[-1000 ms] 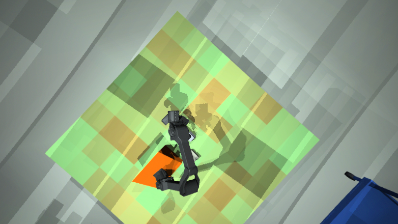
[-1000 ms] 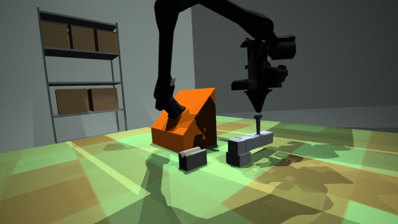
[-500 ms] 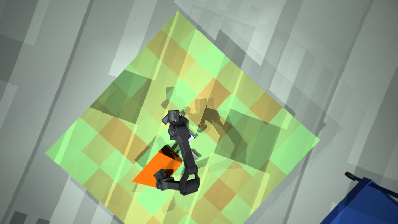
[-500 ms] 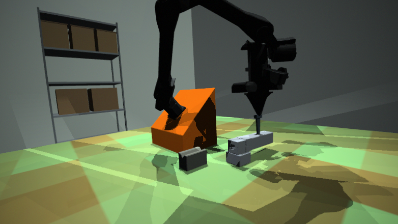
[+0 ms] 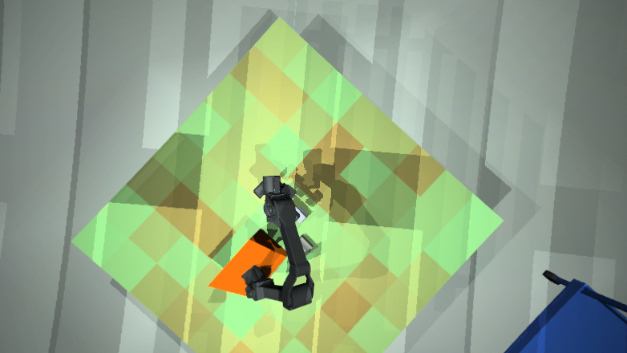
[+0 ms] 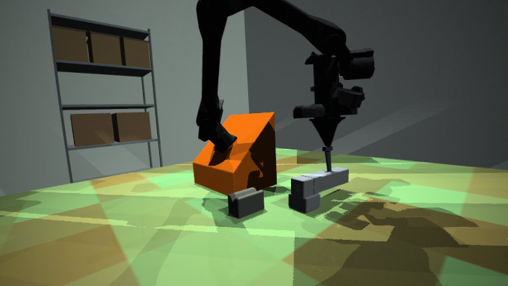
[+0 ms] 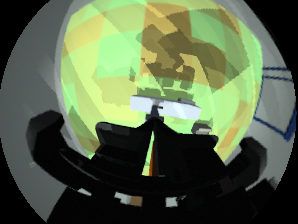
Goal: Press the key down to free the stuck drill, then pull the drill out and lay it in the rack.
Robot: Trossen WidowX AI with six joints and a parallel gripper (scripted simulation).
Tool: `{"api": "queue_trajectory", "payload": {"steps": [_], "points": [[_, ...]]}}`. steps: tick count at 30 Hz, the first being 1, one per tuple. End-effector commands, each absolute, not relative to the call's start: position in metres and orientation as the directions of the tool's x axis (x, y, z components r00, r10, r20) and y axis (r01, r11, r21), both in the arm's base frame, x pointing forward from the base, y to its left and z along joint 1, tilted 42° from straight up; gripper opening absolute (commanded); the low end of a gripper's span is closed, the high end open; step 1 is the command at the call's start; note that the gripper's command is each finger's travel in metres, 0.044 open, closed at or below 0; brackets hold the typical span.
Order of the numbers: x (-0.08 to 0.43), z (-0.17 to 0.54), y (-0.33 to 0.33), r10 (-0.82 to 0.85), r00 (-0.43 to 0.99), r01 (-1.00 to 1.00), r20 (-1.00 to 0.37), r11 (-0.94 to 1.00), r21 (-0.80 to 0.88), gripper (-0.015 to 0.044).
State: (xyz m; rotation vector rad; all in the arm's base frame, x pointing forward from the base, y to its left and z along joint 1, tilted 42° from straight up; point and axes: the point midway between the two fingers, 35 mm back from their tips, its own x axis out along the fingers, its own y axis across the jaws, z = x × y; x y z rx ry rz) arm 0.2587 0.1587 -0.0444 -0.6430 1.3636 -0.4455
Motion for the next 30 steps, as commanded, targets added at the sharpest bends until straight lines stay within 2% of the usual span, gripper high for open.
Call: {"api": "queue_trajectory", "payload": {"steps": [1,30], "points": [[0.2536,-0.045,0.1548,-0.644,0.154,-0.071,-0.749,0.749,-0.659,0.0],[0.2624,-0.0539,0.1508,-0.645,0.154,-0.071,-0.749,0.749,-0.659,0.0]]}}
